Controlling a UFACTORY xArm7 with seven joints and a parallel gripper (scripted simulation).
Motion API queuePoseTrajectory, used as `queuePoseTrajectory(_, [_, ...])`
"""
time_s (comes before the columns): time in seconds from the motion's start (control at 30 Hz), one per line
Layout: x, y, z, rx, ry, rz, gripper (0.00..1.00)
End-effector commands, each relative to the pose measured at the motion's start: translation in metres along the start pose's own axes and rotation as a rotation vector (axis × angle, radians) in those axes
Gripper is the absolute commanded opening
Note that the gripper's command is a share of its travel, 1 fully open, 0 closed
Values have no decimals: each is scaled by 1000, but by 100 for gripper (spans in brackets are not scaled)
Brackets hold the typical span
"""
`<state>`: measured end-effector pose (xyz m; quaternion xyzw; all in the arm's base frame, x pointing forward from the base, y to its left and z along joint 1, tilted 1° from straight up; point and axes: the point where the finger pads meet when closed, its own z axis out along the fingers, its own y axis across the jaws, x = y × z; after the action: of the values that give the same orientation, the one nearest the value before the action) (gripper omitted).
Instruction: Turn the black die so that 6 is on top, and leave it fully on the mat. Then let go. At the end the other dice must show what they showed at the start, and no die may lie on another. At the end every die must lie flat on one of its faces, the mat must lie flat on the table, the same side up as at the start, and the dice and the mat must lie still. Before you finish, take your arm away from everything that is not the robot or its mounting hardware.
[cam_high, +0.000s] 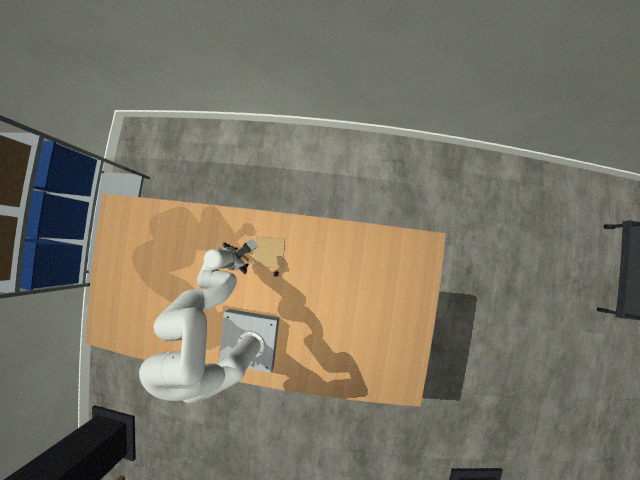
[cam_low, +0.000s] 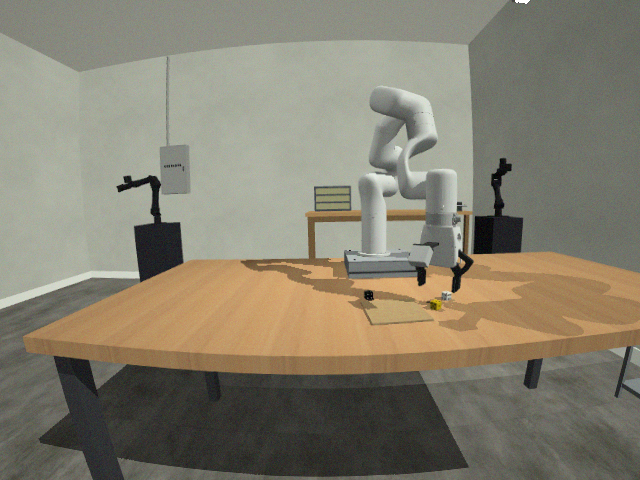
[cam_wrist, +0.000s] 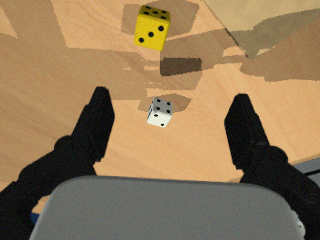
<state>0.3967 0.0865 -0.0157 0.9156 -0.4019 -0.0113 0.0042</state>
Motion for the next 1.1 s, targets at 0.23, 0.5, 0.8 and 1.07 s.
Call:
queuePoseTrajectory(0.23, [1,-1,-31,3,2,0,100])
queuePoseTrajectory(0.5, [1,-1,-78,3,2,0,100])
queuePoseTrajectory(0.8, [1,-1,-111,3,2,0,100])
queuePoseTrajectory(1.07, [1,-1,-111,3,2,0,100])
